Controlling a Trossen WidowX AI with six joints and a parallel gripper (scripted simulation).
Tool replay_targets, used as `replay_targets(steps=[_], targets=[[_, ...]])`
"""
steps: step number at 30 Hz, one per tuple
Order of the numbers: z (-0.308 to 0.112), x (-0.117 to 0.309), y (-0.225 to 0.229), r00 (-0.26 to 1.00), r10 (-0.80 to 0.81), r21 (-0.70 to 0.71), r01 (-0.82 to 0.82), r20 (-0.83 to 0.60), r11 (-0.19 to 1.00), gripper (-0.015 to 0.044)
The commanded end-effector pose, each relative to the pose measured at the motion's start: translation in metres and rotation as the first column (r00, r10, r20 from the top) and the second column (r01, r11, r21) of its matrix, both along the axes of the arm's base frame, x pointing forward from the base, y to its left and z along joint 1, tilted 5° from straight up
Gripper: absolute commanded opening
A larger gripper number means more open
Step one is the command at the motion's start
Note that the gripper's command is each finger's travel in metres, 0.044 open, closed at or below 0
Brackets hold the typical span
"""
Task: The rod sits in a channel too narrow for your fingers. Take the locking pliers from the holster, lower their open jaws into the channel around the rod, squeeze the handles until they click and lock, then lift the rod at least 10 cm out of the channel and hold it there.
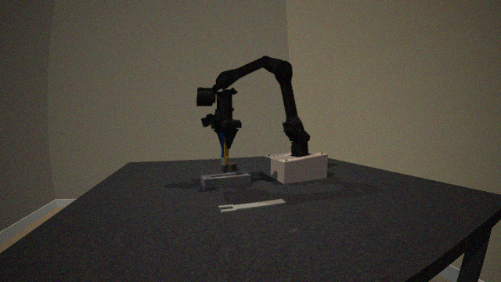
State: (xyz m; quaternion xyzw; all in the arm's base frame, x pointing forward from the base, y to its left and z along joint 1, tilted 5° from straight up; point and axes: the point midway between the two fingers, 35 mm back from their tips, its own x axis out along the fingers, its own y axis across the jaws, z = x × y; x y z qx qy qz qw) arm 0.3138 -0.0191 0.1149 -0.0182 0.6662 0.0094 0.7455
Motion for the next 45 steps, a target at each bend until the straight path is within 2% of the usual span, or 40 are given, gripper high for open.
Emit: replay_targets(steps=[1, 21, 45], targets=[[0.000, 0.001, 0.000, 1.000, 0.003, -0.004, -0.003, 0.004, 1.000, 0.0316], [0.000, 0.001, -0.002, 1.000, 0.003, -0.004, -0.003, 0.004, 1.000, 0.0316], [-0.022, 0.003, -0.003, 1.000, 0.003, -0.004, -0.003, 0.004, 1.000, 0.0316]])
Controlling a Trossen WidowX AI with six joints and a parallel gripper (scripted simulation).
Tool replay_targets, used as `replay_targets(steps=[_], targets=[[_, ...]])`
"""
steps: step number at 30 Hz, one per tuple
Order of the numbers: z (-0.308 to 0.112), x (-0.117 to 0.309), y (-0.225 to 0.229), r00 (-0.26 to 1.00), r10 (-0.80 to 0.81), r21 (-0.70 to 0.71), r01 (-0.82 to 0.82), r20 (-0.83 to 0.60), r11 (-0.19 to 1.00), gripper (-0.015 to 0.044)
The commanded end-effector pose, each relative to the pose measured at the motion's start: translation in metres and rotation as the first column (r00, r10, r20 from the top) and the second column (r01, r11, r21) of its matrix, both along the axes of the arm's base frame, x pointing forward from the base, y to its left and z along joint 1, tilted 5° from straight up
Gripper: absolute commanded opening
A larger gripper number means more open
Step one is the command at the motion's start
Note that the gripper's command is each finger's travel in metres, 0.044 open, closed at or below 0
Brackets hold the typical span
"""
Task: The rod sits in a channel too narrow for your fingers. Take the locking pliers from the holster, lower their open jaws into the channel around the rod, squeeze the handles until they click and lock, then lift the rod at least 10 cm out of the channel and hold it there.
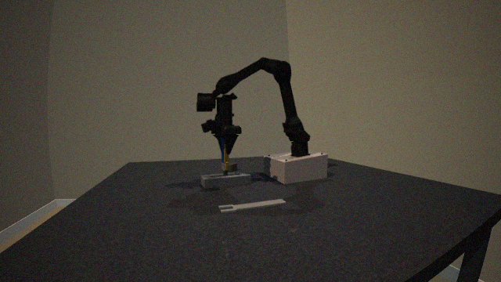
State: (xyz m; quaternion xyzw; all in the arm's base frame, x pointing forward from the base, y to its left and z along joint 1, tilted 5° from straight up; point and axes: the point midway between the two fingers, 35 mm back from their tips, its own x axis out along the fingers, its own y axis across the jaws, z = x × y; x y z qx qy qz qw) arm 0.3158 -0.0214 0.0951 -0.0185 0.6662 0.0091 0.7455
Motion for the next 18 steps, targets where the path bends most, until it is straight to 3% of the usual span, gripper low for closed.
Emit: replay_targets(steps=[1, 18], targets=[[-0.004, 0.001, -0.001, 1.000, 0.003, -0.003, -0.003, 0.004, 1.000, 0.0316], [-0.018, 0.003, -0.001, 1.000, 0.003, -0.003, -0.003, 0.004, 1.000, 0.0311]])
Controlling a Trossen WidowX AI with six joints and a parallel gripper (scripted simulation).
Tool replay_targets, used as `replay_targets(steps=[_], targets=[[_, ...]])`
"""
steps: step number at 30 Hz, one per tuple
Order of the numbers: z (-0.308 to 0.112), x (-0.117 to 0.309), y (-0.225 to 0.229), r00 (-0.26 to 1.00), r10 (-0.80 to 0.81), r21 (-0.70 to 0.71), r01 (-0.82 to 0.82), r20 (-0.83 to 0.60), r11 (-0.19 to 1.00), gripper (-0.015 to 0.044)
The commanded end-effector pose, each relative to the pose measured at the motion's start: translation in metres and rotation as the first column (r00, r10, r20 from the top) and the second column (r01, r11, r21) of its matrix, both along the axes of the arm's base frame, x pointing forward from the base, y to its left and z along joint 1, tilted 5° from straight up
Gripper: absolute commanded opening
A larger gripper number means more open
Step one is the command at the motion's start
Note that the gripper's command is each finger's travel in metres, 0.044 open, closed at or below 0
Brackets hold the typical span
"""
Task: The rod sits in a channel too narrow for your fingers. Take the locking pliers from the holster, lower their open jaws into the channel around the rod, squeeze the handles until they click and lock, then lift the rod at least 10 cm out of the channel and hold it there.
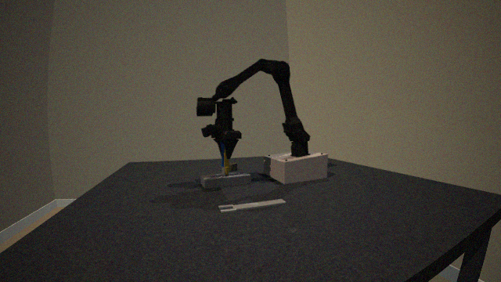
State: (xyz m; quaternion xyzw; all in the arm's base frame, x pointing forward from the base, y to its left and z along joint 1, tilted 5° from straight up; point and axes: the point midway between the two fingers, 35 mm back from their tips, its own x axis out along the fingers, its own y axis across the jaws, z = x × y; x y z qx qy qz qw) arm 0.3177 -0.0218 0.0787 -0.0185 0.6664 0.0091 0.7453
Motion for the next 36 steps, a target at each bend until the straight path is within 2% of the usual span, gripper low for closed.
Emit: replay_targets(steps=[1, 36], targets=[[-0.0016, 0.0011, -0.0006, 1.000, 0.003, -0.003, -0.003, 0.005, 1.000, 0.0310], [-0.0016, 0.0012, -0.0043, 1.000, 0.003, -0.003, -0.003, 0.005, 1.000, 0.0263]])
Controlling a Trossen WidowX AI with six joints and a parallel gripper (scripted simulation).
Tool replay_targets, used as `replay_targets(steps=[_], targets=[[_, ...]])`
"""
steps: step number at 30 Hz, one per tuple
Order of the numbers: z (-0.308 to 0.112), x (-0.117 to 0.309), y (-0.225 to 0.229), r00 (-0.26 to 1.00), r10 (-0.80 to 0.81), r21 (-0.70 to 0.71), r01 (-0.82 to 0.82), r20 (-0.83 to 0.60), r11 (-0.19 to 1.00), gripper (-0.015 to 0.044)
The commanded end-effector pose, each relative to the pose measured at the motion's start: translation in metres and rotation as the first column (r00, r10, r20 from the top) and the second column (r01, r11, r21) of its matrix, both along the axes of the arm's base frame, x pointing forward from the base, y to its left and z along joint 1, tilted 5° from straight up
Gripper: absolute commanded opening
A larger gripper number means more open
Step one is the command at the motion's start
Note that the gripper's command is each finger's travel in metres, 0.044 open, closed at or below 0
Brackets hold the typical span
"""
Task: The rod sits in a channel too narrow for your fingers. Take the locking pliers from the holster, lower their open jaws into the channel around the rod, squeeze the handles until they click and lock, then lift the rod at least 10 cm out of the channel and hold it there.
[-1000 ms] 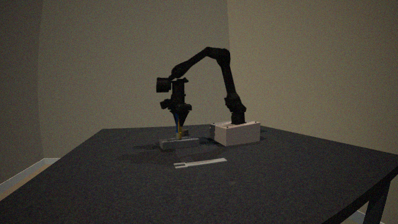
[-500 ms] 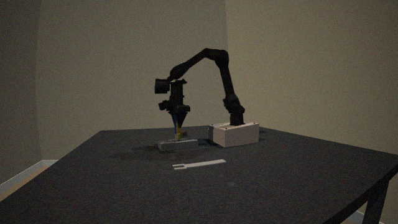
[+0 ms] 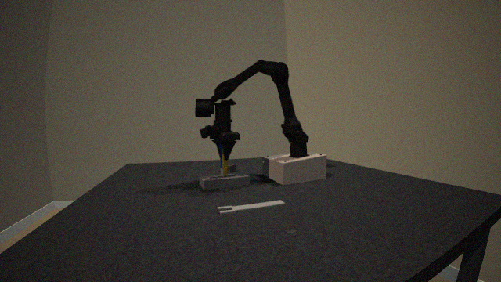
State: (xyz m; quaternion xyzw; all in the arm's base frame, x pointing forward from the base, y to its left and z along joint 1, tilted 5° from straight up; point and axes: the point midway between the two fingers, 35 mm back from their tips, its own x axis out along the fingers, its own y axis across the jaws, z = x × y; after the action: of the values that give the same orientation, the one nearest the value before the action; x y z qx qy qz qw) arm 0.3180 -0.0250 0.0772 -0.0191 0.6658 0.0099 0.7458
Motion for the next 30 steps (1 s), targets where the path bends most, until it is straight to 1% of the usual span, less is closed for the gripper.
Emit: replay_targets(steps=[1, 30], targets=[[-0.0001, 0.0009, -0.0012, 1.000, 0.001, -0.004, -0.001, 0.003, 1.000, 0.0262], [0.0000, 0.0011, -0.0045, 1.000, 0.001, -0.004, -0.001, 0.003, 1.000, 0.0223]])
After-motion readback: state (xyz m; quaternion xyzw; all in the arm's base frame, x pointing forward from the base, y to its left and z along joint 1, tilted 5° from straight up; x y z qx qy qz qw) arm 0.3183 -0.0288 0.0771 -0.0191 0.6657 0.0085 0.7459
